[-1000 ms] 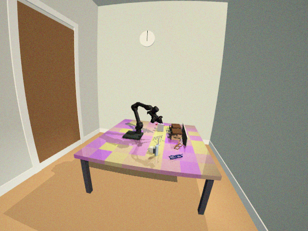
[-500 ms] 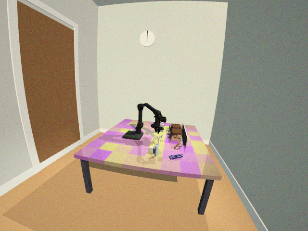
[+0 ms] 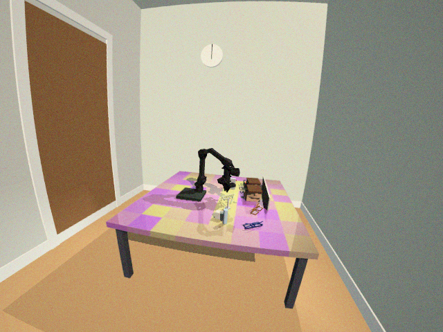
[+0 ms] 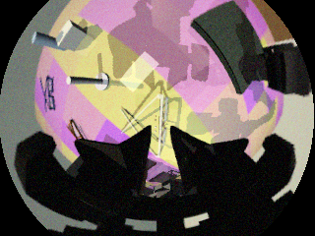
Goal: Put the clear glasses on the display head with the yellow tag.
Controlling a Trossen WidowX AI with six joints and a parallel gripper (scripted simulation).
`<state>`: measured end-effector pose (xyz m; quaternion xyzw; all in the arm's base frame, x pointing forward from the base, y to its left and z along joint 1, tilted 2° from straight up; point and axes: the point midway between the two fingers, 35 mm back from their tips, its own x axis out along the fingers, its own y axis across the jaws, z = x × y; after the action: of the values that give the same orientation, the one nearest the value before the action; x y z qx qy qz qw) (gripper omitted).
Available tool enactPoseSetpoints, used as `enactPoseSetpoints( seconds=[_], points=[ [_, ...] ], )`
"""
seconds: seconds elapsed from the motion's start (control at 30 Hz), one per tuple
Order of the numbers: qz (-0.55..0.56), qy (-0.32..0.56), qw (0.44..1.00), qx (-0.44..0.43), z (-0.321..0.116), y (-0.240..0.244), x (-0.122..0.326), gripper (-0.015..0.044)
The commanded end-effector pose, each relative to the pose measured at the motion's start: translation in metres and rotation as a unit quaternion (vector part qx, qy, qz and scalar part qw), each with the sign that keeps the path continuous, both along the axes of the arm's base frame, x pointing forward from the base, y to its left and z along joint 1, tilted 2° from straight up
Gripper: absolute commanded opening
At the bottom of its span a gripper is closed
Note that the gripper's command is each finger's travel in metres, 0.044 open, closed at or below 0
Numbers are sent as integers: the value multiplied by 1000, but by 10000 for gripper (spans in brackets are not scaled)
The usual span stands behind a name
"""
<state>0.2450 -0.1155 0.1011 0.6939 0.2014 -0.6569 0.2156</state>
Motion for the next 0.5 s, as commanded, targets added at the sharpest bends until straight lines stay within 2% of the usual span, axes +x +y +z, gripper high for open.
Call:
enactPoseSetpoints(
  seconds=[0.0,0.47],
  points=[
    [-2,2,1000,-1,-2,0,0,120],
    [-2,2,1000,-1,-24,1,1,120]
  ],
)
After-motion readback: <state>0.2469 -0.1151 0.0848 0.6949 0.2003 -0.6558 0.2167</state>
